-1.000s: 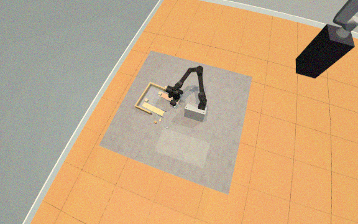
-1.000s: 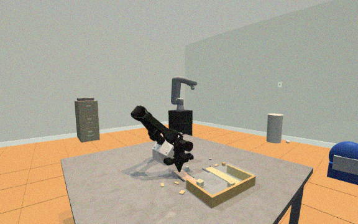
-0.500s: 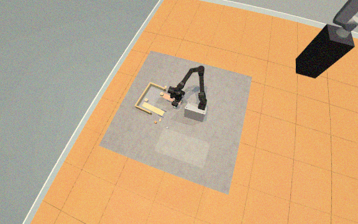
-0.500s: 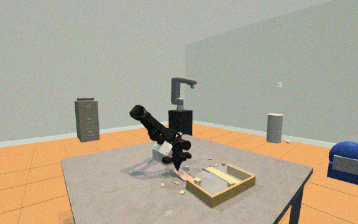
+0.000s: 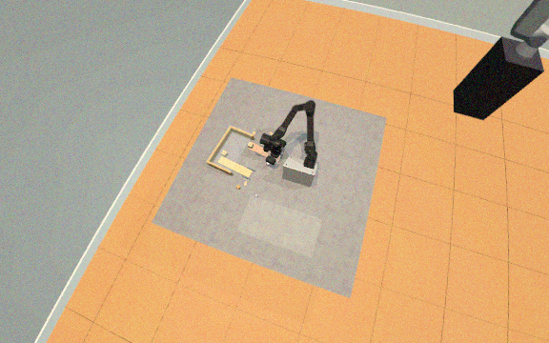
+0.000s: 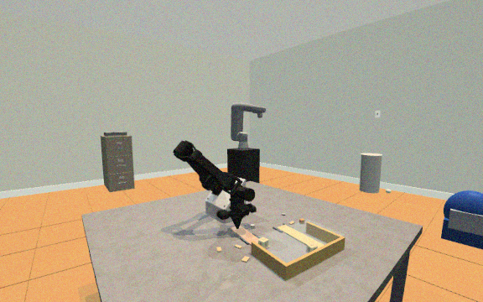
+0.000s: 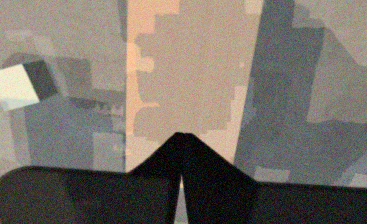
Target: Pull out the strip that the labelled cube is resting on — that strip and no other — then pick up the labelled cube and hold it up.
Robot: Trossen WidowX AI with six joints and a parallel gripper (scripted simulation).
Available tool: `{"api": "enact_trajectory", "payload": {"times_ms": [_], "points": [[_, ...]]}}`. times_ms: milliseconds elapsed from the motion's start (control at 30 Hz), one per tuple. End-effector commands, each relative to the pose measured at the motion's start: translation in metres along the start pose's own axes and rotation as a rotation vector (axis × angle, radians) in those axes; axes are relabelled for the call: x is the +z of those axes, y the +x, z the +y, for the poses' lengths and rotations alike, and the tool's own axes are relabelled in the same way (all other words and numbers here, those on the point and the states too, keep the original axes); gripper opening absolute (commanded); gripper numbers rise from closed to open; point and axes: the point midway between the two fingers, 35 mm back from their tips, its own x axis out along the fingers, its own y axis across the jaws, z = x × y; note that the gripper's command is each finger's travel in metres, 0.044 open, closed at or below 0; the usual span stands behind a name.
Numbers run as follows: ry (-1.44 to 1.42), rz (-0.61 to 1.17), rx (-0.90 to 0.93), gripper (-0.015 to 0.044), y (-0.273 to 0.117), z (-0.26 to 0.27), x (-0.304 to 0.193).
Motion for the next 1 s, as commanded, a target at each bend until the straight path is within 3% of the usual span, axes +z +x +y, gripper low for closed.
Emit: {"api": "enact_trajectory", "payload": {"times_ms": [0,967], "points": [[-0.012,0.033,-0.005,0.0,0.005,-0.001,-0.016],[-0.014,0.035,-0.005,0.0,0.004,-0.002,-0.045]]}}
